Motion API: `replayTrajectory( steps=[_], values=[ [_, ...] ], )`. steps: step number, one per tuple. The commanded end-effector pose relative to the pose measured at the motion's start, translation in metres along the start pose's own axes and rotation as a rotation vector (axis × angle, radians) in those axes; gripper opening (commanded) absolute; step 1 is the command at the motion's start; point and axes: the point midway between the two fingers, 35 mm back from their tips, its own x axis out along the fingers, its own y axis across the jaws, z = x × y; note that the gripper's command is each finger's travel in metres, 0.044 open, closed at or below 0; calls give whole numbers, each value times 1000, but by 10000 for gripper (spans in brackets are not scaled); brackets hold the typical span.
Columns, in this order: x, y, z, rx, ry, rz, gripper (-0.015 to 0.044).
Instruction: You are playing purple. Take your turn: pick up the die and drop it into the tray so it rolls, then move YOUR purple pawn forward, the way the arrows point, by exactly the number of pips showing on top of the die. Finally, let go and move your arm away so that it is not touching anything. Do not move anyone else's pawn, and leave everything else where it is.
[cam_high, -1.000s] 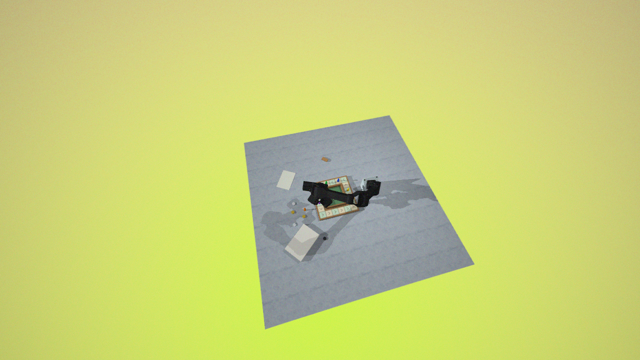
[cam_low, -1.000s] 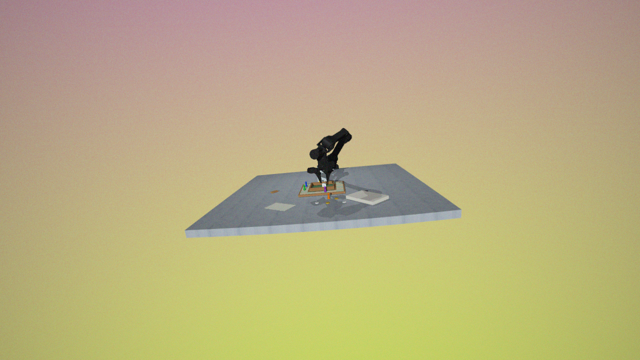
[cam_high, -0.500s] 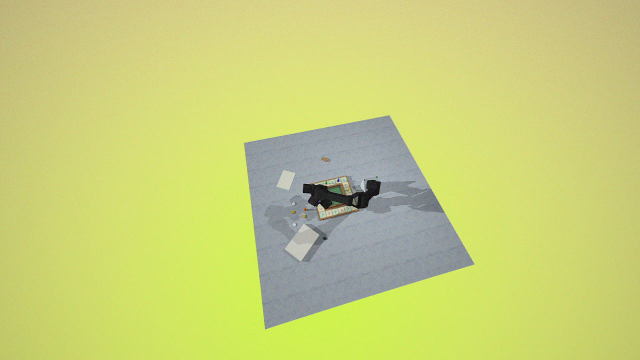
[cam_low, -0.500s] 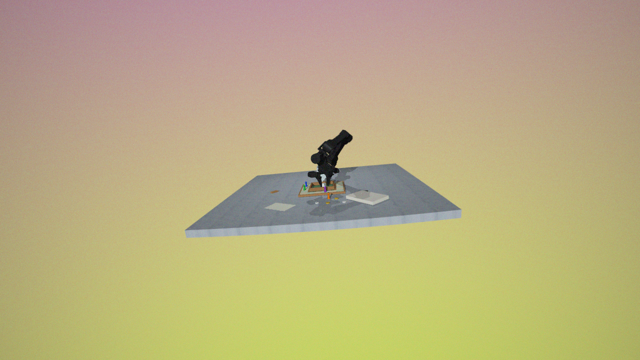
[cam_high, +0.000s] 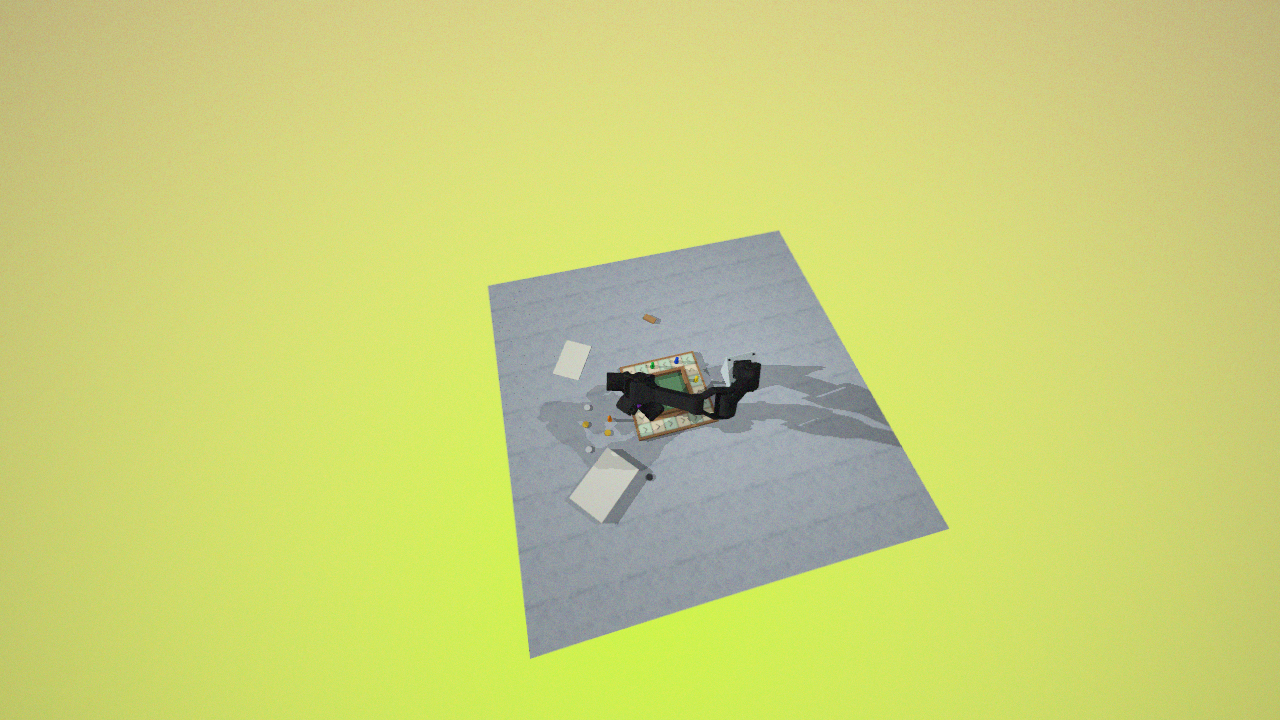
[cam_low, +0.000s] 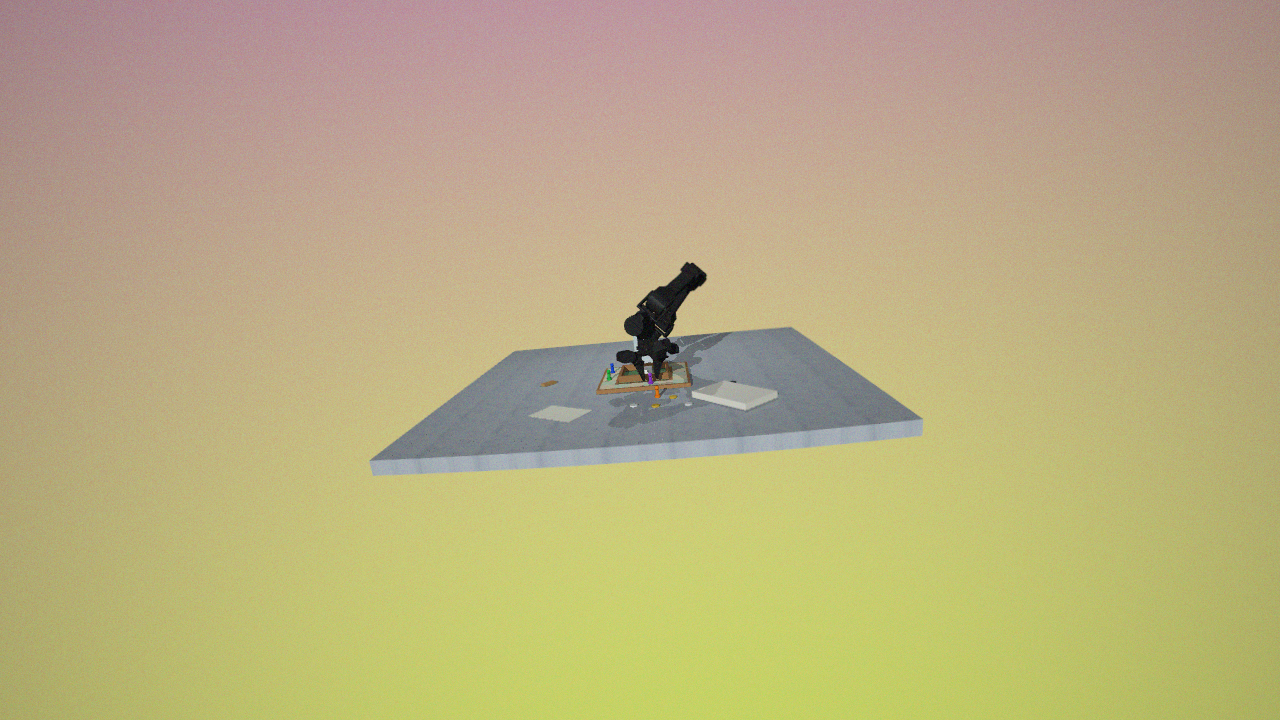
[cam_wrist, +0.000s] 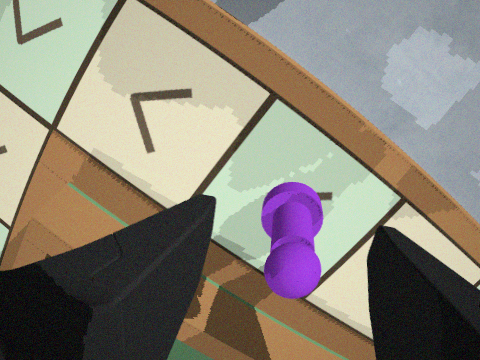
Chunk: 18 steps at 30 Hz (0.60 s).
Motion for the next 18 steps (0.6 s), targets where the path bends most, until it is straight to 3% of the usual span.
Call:
replayTrajectory(
  steps=[1,5,11,18],
  values=[
    [3,0,-1,6,-3,4,147],
    [3,0,-1,6,-3,4,43],
    [3,0,-1,6,-3,4,3],
    [-5,-1,1,6,-2,2,0]
  ],
)
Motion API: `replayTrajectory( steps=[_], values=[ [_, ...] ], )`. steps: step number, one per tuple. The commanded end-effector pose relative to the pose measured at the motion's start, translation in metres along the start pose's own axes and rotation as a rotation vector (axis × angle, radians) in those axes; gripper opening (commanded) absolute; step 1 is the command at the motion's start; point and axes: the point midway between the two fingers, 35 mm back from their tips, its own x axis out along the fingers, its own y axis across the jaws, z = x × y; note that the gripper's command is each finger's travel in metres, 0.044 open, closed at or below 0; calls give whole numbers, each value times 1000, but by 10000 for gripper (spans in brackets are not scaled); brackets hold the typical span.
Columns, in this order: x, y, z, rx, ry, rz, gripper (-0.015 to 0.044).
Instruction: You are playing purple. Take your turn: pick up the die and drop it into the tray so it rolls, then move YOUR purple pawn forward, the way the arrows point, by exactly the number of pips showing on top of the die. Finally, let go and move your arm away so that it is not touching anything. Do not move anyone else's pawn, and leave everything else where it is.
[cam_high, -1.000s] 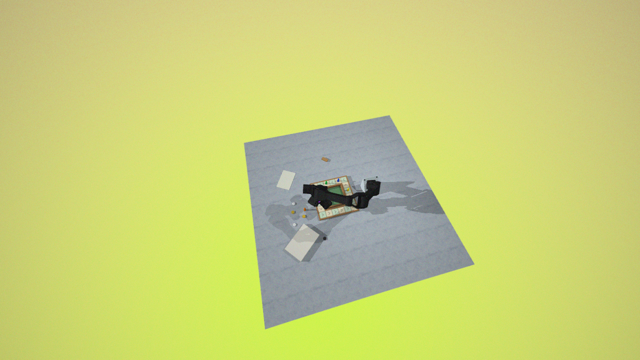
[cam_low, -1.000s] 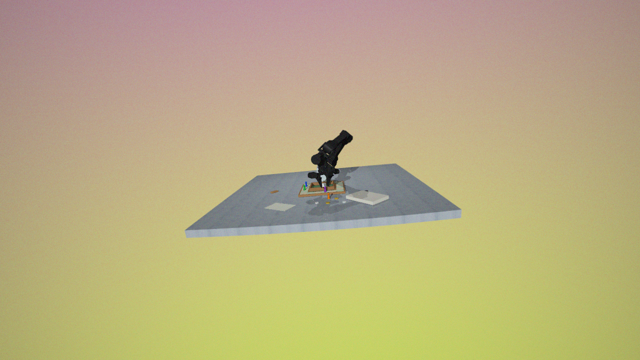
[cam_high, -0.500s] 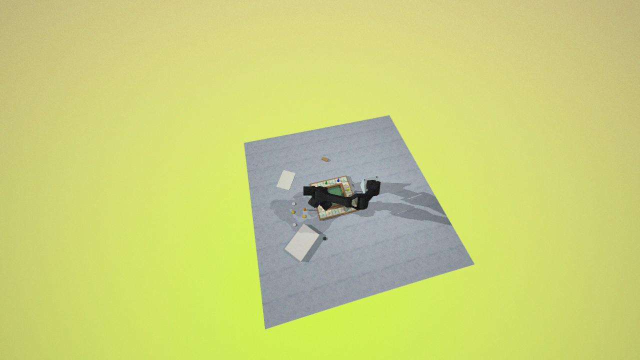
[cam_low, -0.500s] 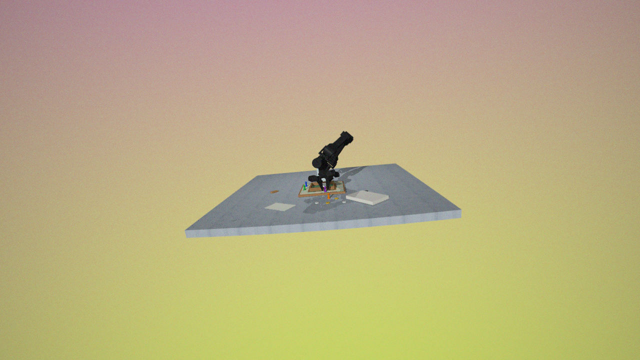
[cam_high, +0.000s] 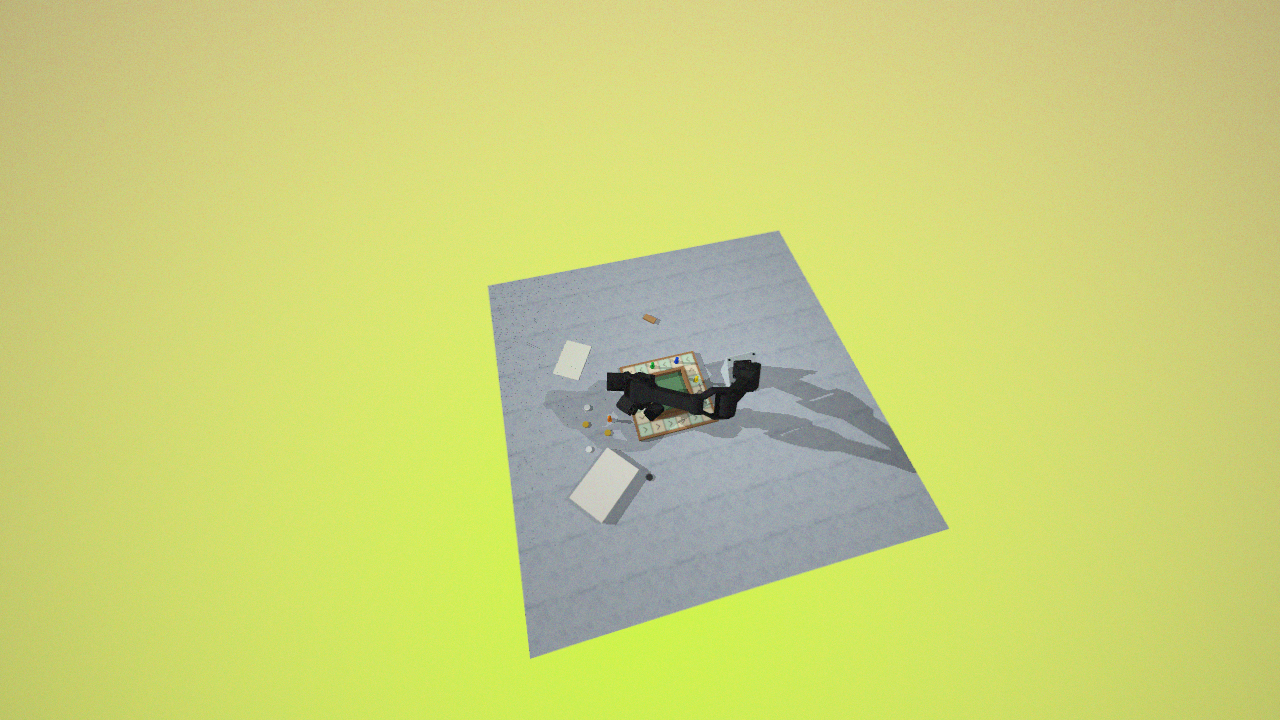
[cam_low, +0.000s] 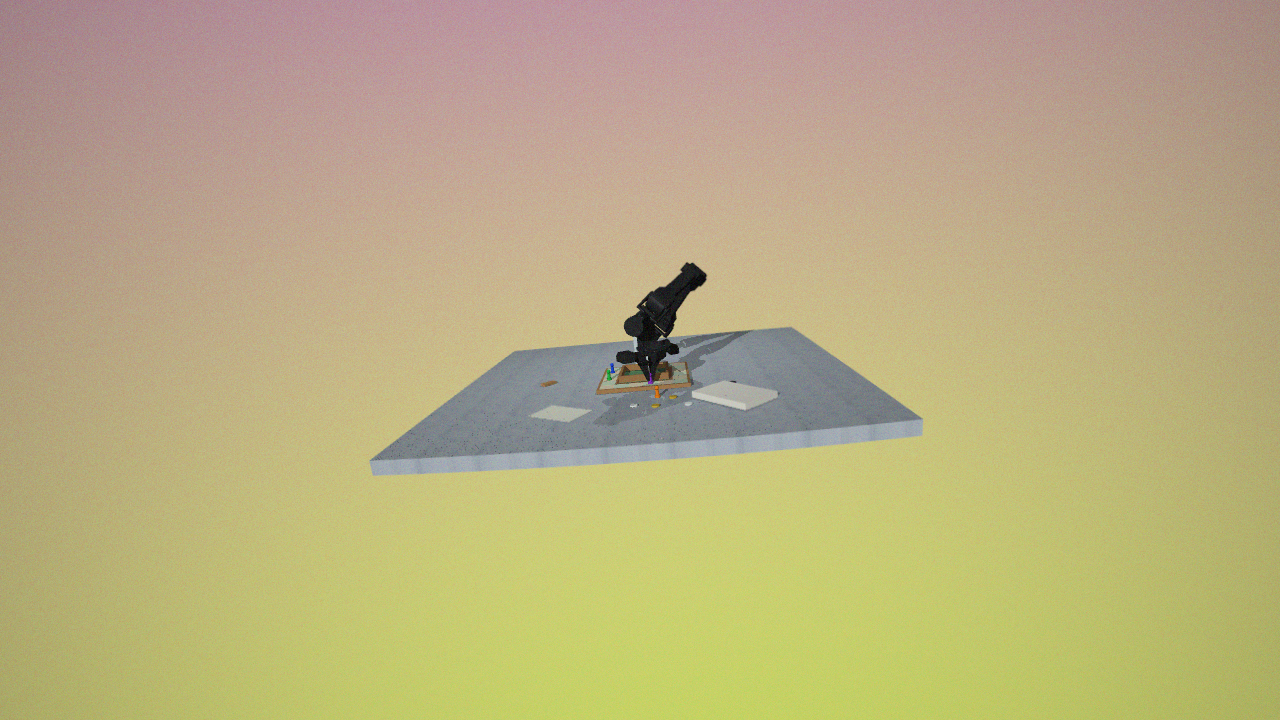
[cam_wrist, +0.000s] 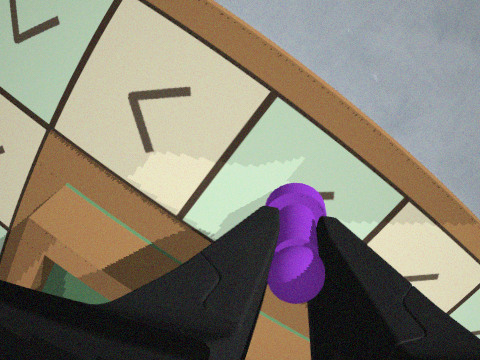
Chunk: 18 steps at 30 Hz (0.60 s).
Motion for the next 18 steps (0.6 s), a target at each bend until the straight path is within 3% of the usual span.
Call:
replayTrajectory(
  steps=[1,18],
  values=[
    [-11,-2,2,1,-3,-1,0],
    [-102,-3,2,2,1,-5,0]
  ],
)
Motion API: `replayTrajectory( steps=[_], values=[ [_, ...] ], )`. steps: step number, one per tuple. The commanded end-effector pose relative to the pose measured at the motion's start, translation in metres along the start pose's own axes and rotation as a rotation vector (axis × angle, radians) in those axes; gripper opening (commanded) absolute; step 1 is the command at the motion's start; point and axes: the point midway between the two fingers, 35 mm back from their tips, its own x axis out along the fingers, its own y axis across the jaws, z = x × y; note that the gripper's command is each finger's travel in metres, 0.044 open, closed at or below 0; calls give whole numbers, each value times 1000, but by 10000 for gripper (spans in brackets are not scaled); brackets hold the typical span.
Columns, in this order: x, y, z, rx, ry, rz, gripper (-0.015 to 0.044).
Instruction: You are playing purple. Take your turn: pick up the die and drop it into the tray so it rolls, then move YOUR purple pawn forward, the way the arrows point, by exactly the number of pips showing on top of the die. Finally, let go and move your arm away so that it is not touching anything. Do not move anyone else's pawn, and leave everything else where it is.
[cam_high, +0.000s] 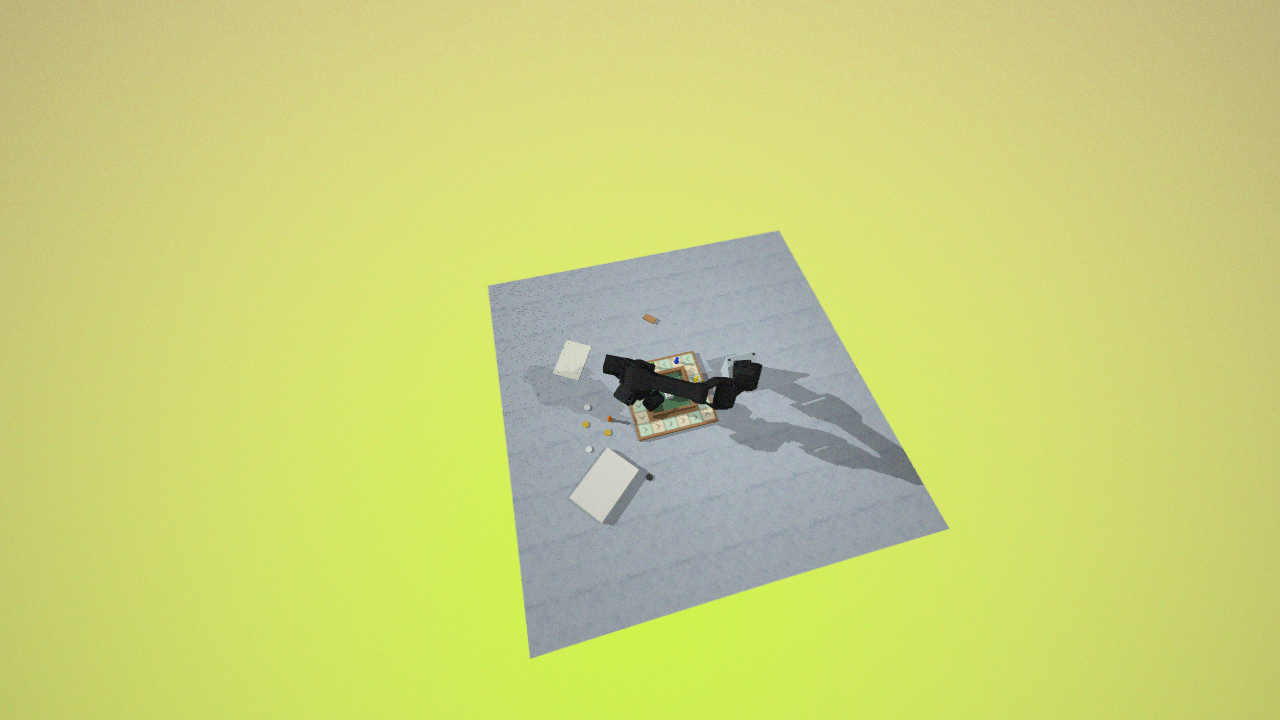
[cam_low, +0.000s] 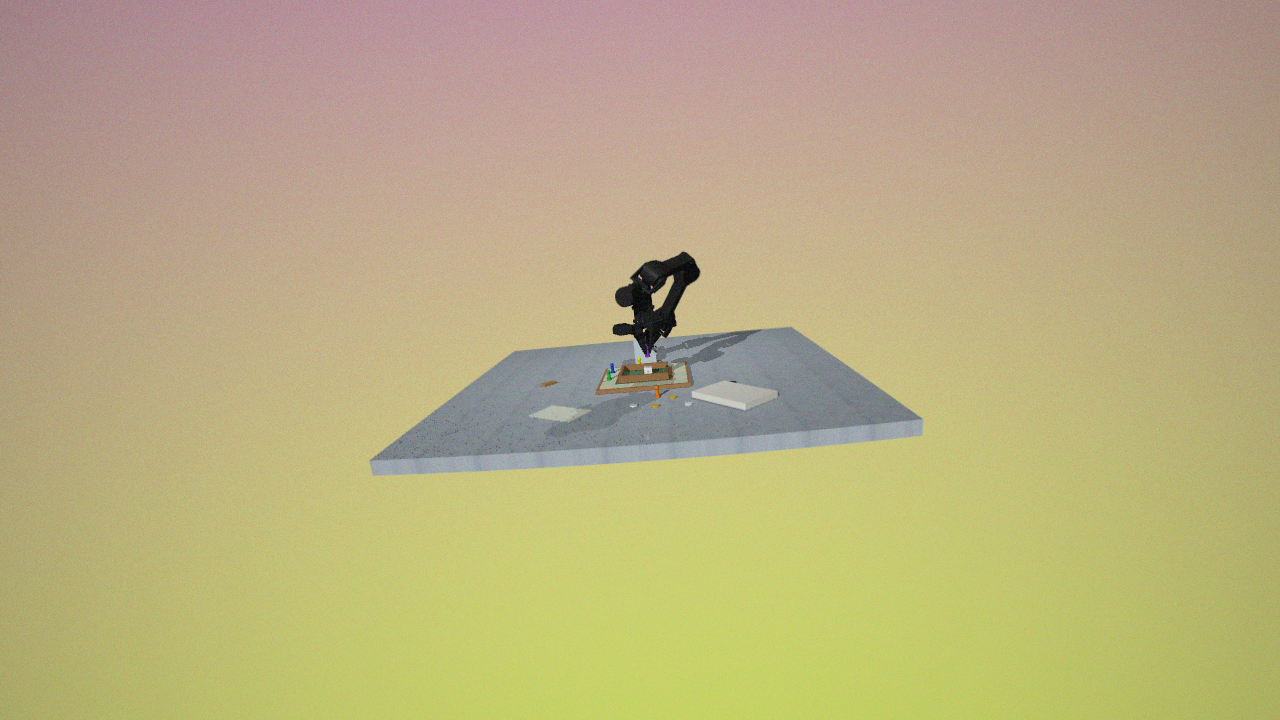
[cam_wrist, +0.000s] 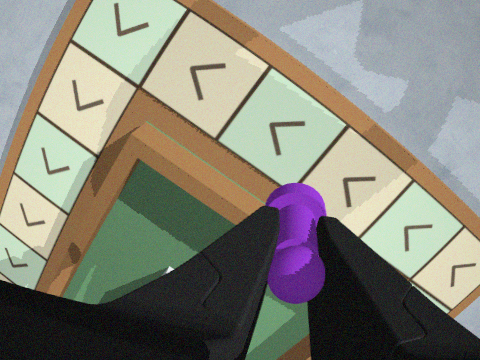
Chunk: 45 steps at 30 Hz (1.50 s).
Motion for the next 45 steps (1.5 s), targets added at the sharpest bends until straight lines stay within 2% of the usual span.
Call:
replayTrajectory(
  steps=[1,5,9,45],
  values=[
    [-22,1,-2,-4,3,-2,0],
    [-40,4,-5,-5,3,0,0],
    [-40,6,-5,-4,3,0,0],
    [25,110,-33,-1,3,4,0]
  ],
)
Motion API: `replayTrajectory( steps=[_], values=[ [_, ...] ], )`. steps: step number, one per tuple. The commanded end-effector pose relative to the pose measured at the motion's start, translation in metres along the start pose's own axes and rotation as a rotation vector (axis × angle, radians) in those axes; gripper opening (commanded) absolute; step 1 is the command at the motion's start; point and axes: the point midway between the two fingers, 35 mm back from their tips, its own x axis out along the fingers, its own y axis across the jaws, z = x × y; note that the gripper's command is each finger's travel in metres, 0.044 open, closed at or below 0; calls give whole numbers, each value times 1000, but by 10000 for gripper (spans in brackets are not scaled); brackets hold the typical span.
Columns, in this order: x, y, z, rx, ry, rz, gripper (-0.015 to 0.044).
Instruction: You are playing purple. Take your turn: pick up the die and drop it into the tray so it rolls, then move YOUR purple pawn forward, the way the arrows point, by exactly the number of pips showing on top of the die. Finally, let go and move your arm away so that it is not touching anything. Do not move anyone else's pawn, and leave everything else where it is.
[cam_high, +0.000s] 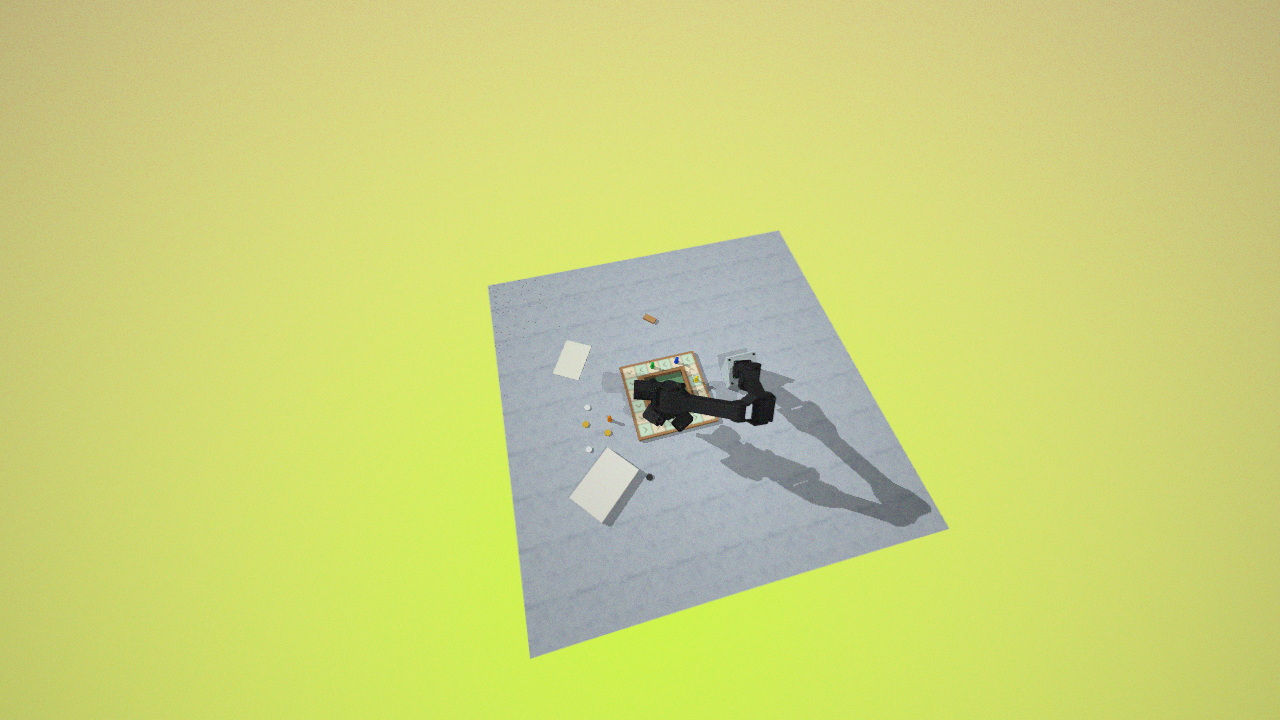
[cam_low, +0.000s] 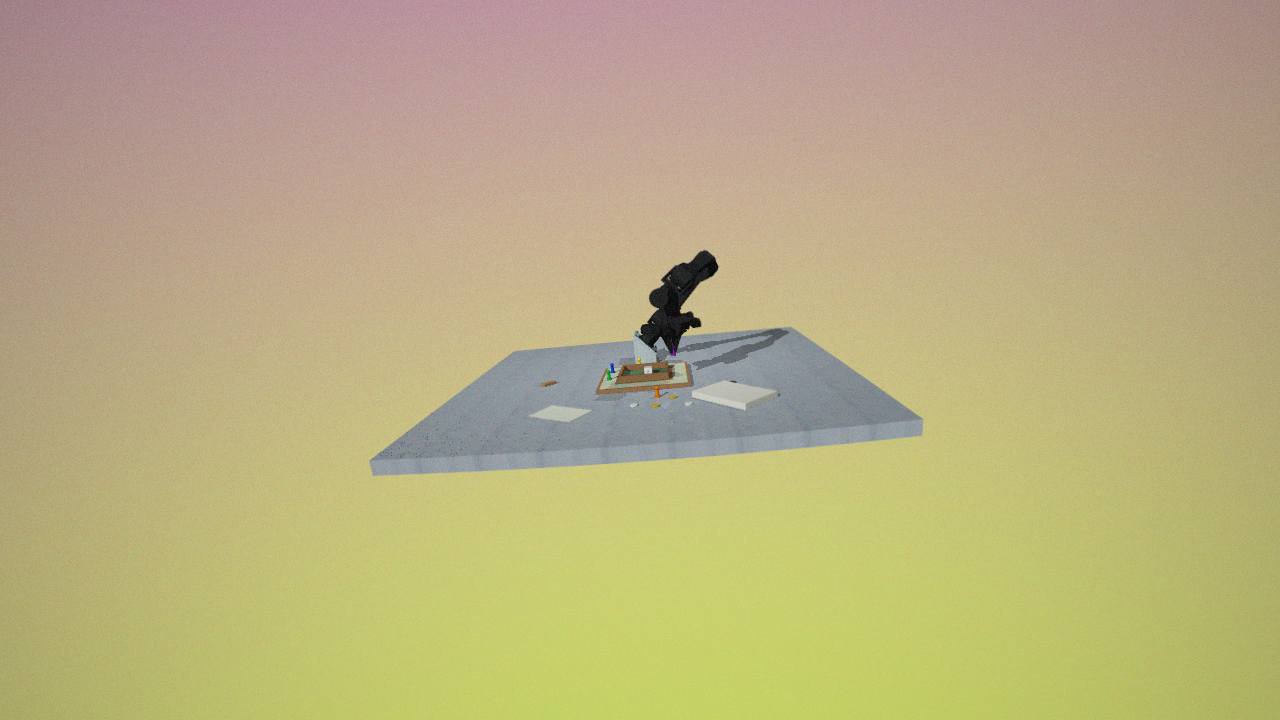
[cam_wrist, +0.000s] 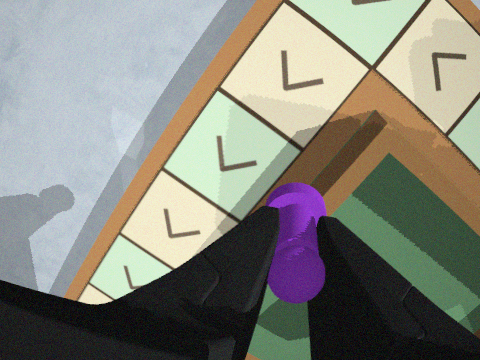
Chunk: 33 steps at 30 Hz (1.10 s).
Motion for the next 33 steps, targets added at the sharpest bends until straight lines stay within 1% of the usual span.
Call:
replayTrajectory(
  steps=[1,10,18,25,33],
  values=[
    [8,12,-7,3,-4,5,0],
    [22,24,-15,3,-5,8,0],
    [51,24,-15,3,-6,9,0],
    [54,24,-15,3,-6,10,0],
    [66,25,-15,3,-6,10,0]
  ],
)
